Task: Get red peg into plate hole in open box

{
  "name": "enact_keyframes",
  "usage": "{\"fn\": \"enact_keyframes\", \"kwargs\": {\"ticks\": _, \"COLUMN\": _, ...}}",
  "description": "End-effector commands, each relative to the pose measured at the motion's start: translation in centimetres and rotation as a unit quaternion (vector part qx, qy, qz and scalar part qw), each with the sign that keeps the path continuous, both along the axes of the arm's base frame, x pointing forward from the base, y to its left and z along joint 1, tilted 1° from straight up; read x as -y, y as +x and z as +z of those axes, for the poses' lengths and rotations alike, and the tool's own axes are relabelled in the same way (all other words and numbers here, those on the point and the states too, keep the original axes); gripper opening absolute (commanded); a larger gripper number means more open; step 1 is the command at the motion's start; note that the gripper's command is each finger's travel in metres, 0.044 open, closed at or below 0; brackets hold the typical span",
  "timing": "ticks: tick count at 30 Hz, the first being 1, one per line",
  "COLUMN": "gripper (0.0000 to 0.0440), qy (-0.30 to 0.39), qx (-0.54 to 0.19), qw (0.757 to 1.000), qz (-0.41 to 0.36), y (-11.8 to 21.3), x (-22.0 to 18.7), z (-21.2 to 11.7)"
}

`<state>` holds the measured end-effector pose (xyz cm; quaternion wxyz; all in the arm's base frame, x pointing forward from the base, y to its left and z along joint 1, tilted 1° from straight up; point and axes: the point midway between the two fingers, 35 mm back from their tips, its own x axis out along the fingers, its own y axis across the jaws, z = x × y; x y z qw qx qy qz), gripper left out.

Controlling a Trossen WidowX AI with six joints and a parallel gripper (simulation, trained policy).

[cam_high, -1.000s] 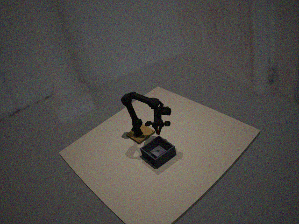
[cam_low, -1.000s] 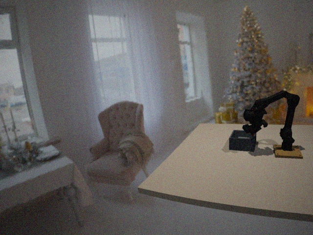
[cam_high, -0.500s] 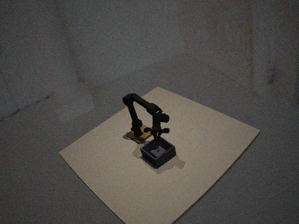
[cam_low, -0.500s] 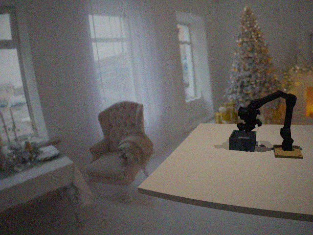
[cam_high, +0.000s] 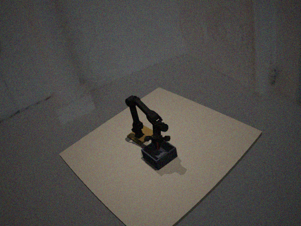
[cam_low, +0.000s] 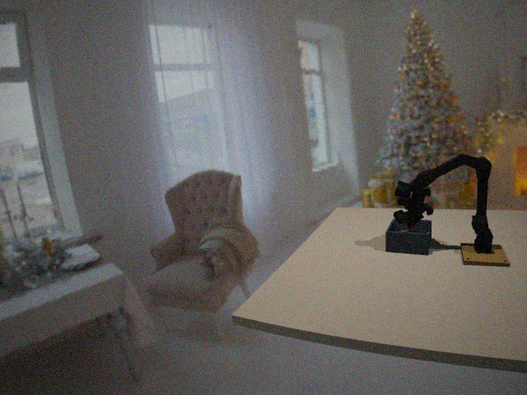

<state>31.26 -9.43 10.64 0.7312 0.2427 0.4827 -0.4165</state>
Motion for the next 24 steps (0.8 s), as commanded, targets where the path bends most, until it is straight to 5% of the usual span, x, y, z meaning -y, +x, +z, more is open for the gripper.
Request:
{"fn": "enact_keyframes", "kwargs": {"ticks": 1, "gripper": 0.0, "qy": 0.011, "qx": -0.015, "qw": 1.0, "qz": 0.021, "y": 0.2, "x": 0.4, "z": -1.4}}
{"fn": "enact_keyframes", "kwargs": {"ticks": 6, "gripper": 0.0014, "qy": 0.025, "qx": -0.03, "qw": 0.998, "qz": 0.047, "y": 0.3, "x": 0.5, "z": -2.8}}
{"fn": "enact_keyframes", "kwargs": {"ticks": 13, "gripper": 0.0166, "qy": 0.046, "qx": -0.044, "qw": 0.996, "qz": 0.063, "y": 0.6, "x": 0.8, "z": -4.1}}
{"fn": "enact_keyframes", "kwargs": {"ticks": 19, "gripper": 0.0191, "qy": 0.048, "qx": -0.042, "qw": 0.994, "qz": 0.087, "y": 1.9, "x": 1.3, "z": -3.1}}
{"fn": "enact_keyframes", "kwargs": {"ticks": 24, "gripper": 0.0276, "qy": 0.058, "qx": -0.021, "qw": 0.993, "qz": 0.1, "y": 3.9, "x": 1.3, "z": -1.9}}
